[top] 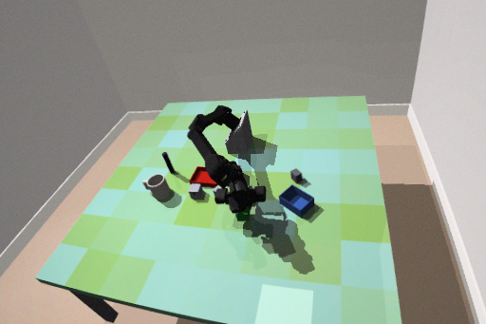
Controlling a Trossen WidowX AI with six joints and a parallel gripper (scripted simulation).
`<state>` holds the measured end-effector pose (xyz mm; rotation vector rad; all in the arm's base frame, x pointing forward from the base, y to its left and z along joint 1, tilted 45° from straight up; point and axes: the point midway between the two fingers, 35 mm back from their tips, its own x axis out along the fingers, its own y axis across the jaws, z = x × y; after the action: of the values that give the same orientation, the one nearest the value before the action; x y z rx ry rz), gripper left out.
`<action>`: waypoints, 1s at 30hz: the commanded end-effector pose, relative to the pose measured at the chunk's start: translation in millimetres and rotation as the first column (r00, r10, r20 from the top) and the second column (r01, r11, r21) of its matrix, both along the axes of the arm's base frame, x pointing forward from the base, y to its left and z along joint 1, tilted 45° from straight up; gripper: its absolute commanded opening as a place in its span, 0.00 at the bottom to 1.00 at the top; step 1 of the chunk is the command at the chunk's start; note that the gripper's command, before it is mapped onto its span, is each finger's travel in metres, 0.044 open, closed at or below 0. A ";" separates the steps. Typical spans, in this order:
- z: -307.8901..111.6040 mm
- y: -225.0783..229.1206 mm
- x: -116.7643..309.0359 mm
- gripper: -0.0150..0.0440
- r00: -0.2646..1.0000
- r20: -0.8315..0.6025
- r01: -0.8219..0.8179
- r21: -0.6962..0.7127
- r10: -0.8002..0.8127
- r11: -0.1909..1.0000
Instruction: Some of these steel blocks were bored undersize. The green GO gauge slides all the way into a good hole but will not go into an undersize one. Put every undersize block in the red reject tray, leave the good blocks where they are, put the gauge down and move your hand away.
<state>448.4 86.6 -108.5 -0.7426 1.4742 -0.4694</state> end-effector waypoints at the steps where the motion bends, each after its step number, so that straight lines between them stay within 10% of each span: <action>1: -5.4 -2.2 2.7 0.25 1.000 0.002 -0.012 -0.004 0.012 1.000; 30: -16.7 -11.4 3.1 0.25 1.000 0.010 -0.019 -0.002 0.019 1.000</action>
<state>449.4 73.2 -130.8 -0.7530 1.4750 -0.4640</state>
